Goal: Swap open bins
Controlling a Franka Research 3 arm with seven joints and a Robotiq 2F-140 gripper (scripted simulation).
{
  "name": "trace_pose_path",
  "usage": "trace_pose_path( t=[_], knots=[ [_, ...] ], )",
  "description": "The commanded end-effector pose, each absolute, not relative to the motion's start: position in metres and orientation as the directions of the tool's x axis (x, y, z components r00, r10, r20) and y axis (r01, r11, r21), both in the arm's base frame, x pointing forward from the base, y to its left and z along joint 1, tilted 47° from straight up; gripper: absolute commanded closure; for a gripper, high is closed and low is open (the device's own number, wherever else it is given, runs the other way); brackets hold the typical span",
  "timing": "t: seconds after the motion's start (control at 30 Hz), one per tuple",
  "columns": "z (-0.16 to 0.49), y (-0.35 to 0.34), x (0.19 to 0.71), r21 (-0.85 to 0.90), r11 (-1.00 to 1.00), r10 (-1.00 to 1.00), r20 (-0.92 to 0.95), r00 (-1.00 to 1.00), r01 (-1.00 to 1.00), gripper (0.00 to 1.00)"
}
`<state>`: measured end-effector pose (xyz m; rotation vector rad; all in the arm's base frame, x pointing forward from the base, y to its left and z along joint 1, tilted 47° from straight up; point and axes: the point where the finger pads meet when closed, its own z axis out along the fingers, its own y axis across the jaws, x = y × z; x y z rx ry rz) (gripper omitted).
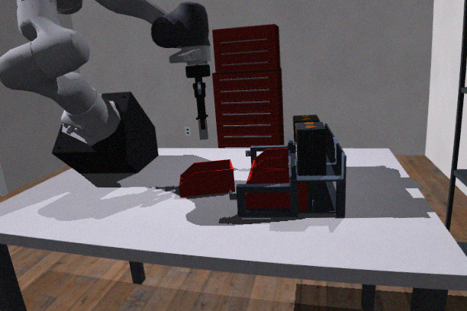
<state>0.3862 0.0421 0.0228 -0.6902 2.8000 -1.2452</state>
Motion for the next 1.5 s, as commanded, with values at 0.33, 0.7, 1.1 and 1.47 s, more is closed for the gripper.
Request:
trace_pose_path(
  t=[0.33,0.7,1.1,1.47],
  knots=[
    [0.022,0.042,0.385,-0.705,0.588,-0.395,0.177,-0.901,-0.396,0.85],
    [0.021,0.041,0.386,-0.705,0.588,-0.395,0.177,-0.901,-0.396,0.85],
    [0.014,0.033,0.388,-0.705,0.589,-0.395,0.176,-0.902,-0.396,0.85],
    [-0.001,0.018,0.391,-0.705,0.589,-0.395,0.176,-0.902,-0.396,0.85]
  ],
)
